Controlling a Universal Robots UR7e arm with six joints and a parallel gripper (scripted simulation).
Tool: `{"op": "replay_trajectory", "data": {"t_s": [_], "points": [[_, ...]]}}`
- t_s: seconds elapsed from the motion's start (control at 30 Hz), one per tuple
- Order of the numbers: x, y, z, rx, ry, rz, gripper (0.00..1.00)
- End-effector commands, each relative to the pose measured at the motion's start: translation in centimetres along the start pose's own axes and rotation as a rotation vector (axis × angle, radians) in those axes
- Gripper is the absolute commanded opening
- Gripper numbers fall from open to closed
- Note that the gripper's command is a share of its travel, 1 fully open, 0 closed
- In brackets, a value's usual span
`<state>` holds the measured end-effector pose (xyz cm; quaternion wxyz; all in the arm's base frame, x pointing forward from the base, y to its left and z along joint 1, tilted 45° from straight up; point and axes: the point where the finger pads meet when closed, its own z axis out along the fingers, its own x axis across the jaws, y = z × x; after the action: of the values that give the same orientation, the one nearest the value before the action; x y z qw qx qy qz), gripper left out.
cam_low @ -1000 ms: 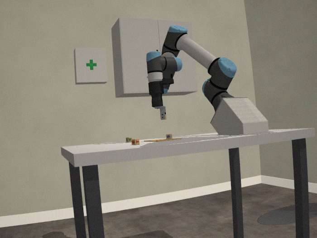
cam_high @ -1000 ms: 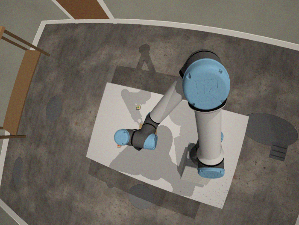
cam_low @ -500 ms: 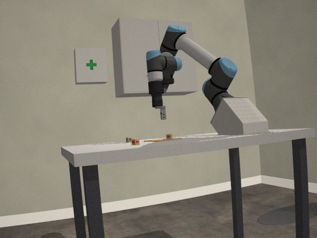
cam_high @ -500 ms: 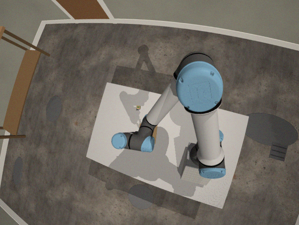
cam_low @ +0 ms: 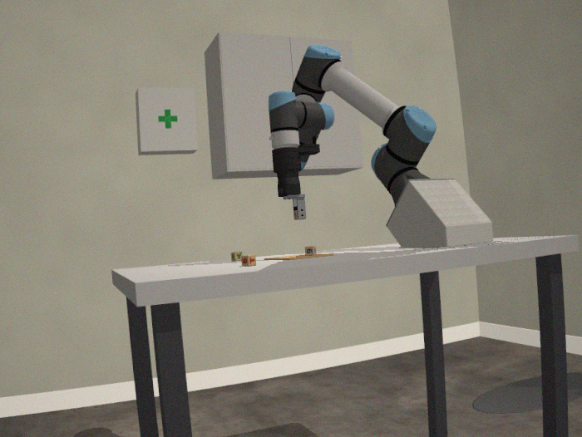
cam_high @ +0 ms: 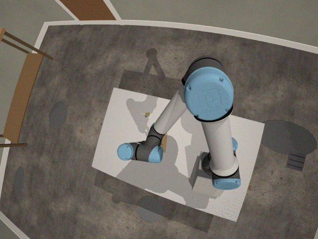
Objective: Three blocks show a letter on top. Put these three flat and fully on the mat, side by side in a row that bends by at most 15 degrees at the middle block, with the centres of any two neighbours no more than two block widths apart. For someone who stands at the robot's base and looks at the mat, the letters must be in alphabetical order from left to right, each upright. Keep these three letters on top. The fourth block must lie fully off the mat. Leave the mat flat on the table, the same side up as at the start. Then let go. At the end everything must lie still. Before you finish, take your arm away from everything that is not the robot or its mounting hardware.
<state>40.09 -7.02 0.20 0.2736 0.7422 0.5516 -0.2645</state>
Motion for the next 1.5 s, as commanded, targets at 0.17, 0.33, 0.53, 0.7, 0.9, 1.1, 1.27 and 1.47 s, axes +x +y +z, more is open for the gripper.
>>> {"op": "replay_trajectory", "data": {"t_s": [0.17,0.33,0.53,0.7,0.9,1.1,1.27,1.47], "points": [[0.1,0.1,0.0,-0.001,-0.001,-0.032,0.49],[0.1,0.1,0.0,-0.001,-0.001,-0.032,0.49],[0.1,0.1,0.0,-0.001,-0.001,-0.032,0.49],[0.1,0.1,0.0,-0.001,-0.001,-0.032,0.49],[0.1,-0.1,0.8,0.004,-0.002,-0.034,0.49],[0.1,-0.1,2.8,0.004,-0.002,-0.034,0.49],[0.1,-0.1,4.2,0.004,-0.002,-0.034,0.49],[0.1,-0.1,7.0,0.004,-0.002,-0.034,0.49]]}}
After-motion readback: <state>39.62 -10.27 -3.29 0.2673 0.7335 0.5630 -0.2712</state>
